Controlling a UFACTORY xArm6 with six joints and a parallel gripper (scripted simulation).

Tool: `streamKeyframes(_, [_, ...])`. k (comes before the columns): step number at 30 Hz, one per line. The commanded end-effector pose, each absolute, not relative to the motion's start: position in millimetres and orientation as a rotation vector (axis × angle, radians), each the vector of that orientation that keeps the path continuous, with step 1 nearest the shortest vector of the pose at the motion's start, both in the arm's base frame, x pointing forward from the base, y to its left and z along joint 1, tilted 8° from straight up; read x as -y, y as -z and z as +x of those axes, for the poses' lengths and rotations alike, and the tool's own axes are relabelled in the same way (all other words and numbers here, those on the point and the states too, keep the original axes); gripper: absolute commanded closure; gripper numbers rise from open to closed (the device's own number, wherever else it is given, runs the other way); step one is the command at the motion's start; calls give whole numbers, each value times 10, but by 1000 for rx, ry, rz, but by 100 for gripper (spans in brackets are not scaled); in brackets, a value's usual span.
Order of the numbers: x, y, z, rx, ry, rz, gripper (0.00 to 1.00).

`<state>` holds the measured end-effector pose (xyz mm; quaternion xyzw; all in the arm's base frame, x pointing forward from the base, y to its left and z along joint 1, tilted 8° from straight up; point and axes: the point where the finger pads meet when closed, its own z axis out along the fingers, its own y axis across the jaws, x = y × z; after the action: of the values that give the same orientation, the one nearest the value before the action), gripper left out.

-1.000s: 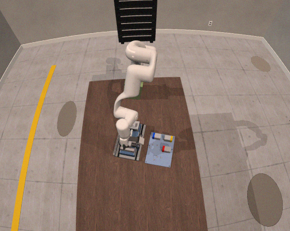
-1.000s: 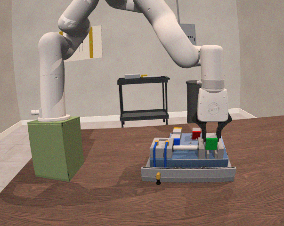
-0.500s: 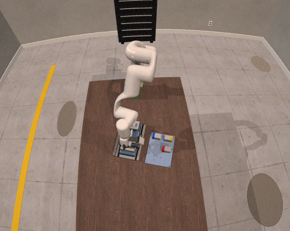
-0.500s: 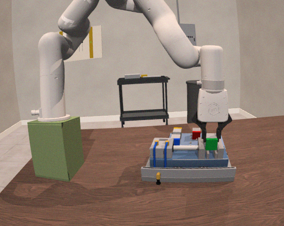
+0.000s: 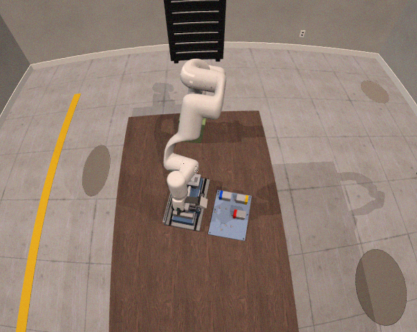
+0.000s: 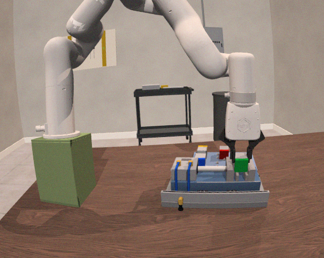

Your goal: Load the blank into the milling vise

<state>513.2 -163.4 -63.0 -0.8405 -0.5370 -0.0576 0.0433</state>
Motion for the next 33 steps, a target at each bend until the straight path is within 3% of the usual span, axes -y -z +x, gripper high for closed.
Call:
streamKeyframes(1, [1637,611,5155,1644,181,-2573,100])
streamKeyframes(33, [1596,606,5198,1643,180,-2574,100])
